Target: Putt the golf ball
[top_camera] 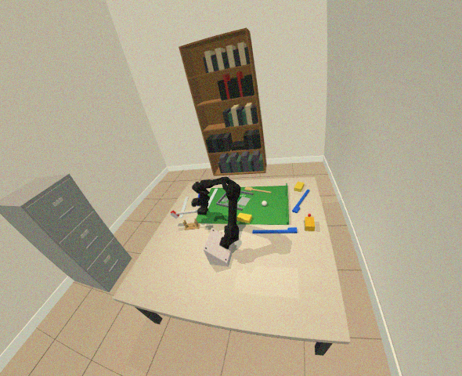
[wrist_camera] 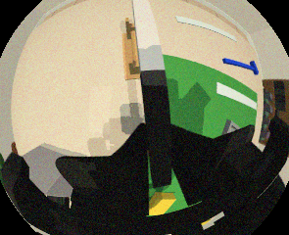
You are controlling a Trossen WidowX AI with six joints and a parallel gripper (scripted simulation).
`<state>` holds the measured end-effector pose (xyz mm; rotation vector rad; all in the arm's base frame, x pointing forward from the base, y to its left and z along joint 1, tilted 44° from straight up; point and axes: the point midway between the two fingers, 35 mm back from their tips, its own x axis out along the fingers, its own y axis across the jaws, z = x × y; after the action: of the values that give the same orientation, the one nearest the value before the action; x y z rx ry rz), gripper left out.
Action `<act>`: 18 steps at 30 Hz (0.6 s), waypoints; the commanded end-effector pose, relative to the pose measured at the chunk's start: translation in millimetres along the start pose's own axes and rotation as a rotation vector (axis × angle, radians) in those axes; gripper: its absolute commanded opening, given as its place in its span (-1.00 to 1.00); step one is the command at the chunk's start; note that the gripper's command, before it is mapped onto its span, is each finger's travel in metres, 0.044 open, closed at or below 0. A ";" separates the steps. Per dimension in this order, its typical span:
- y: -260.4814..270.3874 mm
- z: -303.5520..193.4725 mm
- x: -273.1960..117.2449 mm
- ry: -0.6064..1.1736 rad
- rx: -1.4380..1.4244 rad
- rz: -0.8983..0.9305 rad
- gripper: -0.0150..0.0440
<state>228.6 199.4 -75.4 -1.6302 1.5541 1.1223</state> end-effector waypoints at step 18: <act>-29.2 -132.4 -58.7 0.038 0.712 -0.068 -0.49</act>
<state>277.1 128.2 14.7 -1.2731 1.6519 0.5210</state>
